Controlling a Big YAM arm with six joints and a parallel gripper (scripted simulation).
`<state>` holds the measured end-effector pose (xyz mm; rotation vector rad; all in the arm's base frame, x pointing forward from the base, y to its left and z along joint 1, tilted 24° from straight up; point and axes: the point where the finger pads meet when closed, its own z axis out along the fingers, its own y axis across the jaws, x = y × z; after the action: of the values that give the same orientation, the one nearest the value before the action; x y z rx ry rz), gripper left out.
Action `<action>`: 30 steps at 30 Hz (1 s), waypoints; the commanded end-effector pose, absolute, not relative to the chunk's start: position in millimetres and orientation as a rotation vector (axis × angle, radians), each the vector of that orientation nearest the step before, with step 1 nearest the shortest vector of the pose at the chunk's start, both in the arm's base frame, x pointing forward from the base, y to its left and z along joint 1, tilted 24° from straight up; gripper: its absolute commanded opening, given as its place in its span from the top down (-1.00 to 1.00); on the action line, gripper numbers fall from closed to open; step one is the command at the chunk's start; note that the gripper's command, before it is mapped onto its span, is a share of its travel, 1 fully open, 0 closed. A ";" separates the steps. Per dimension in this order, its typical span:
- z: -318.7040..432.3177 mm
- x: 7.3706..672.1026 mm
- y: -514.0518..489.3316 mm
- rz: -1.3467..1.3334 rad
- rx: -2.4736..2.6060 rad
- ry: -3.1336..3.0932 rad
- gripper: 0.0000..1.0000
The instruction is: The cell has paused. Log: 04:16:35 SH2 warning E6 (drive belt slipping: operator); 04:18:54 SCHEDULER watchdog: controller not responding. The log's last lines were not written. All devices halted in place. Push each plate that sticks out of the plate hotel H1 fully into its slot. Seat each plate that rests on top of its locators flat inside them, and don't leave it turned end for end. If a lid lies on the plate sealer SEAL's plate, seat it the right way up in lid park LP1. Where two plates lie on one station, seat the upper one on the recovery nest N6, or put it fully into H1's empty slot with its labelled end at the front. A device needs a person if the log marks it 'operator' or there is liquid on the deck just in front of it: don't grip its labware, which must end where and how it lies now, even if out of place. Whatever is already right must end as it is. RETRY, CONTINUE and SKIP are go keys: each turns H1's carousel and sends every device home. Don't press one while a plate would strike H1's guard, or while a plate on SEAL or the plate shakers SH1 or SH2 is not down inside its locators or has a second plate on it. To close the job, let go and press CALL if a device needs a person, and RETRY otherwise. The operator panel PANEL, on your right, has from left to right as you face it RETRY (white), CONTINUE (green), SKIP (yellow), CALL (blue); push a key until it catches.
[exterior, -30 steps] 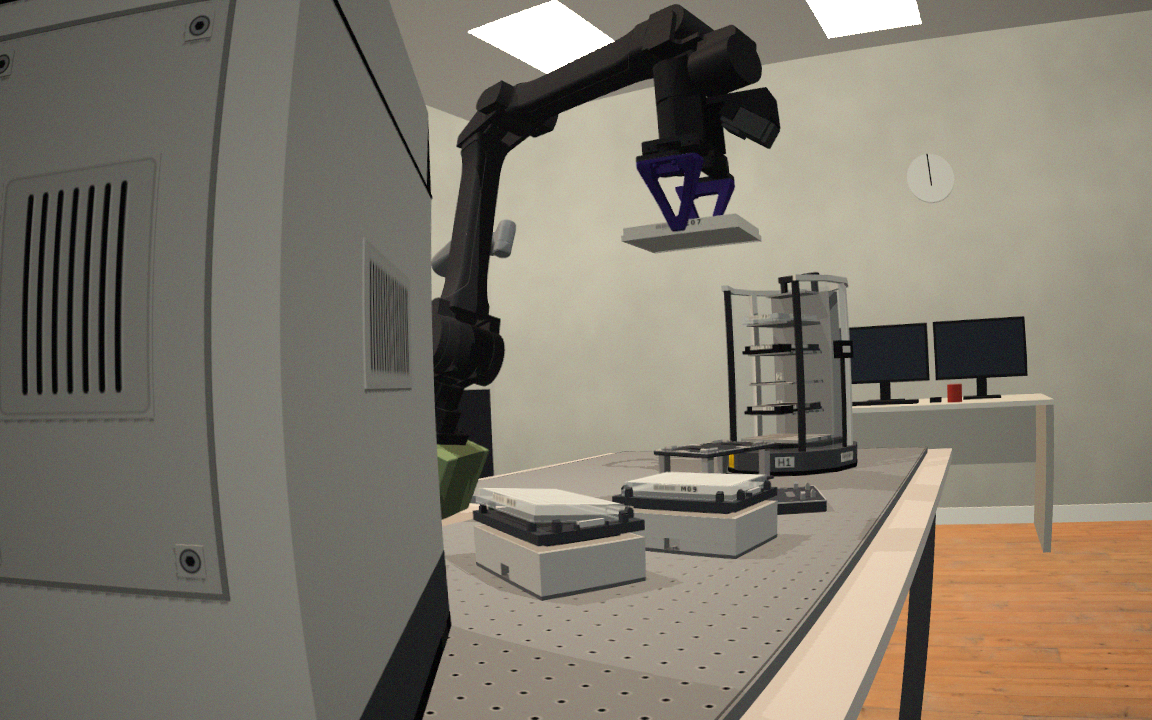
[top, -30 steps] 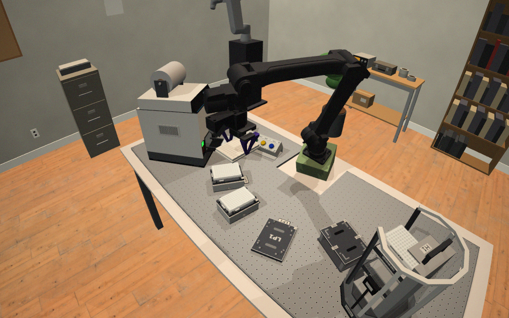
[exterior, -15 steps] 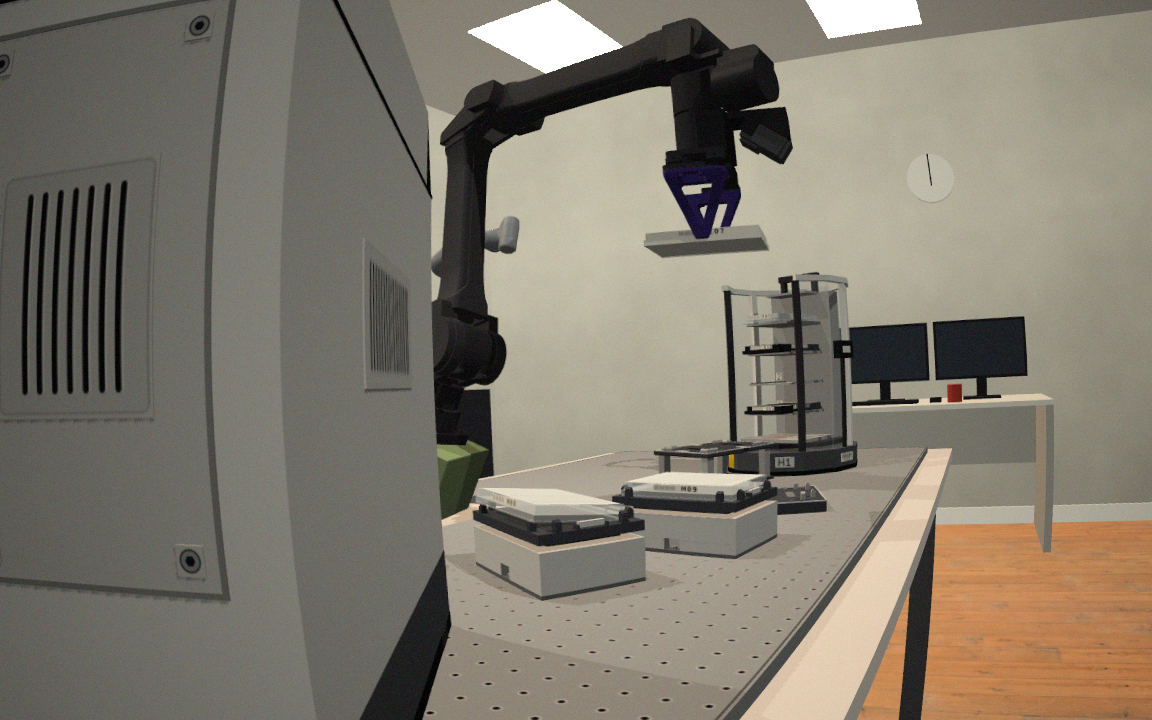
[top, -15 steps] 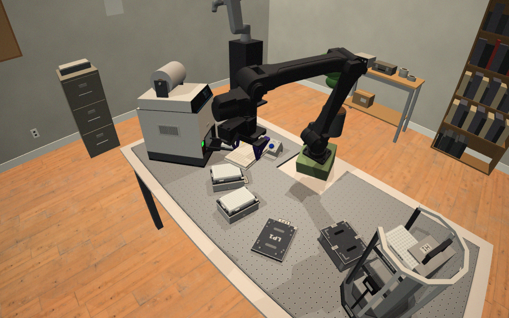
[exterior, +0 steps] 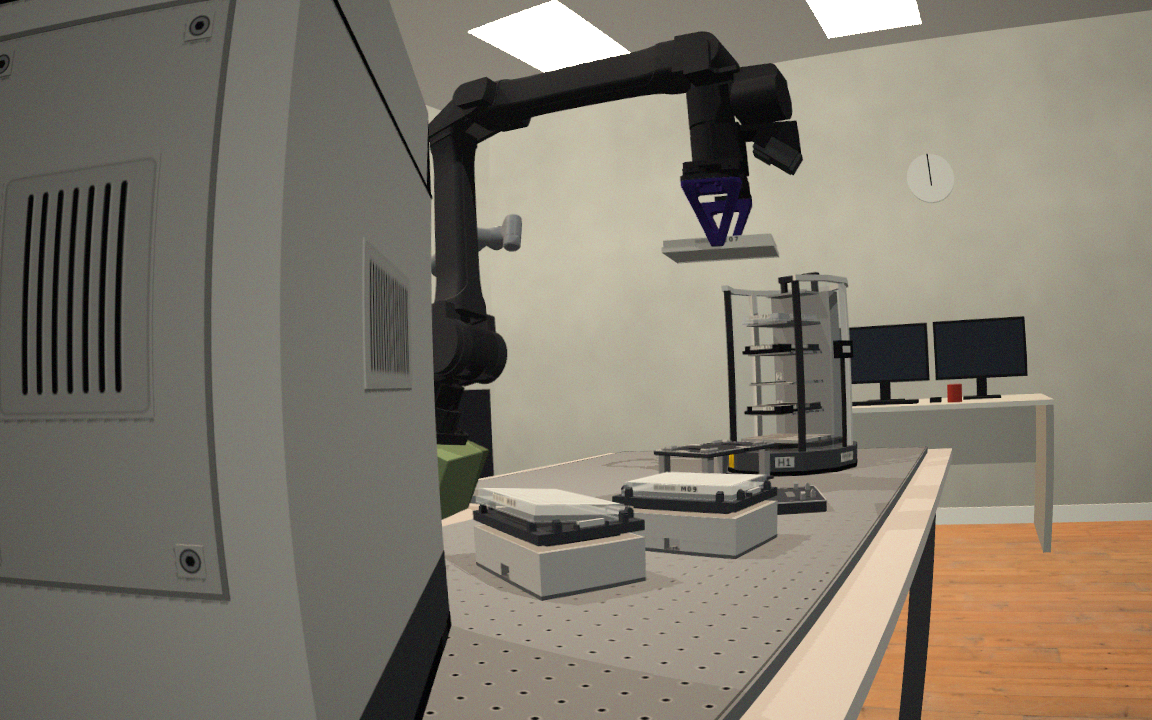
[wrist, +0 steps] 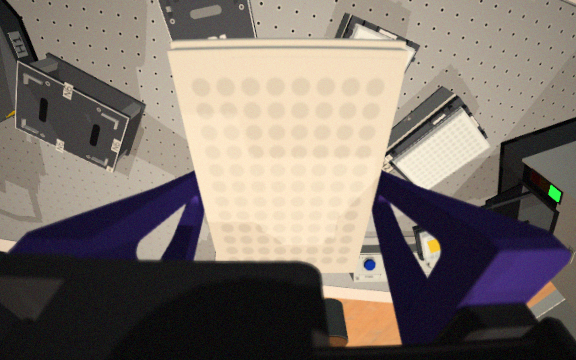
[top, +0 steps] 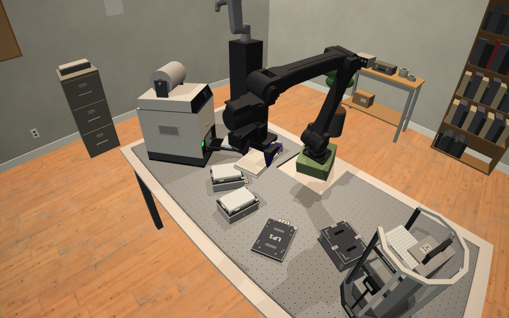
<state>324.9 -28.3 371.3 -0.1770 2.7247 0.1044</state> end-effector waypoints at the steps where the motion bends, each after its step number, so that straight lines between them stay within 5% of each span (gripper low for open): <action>1: 387.6 325.8 -15.3 0.101 -0.149 2.675 -0.68; 30: 388.0 316.1 69.1 0.015 -0.597 2.616 -0.68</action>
<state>317.0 62.5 377.2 -0.5956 2.6603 0.0148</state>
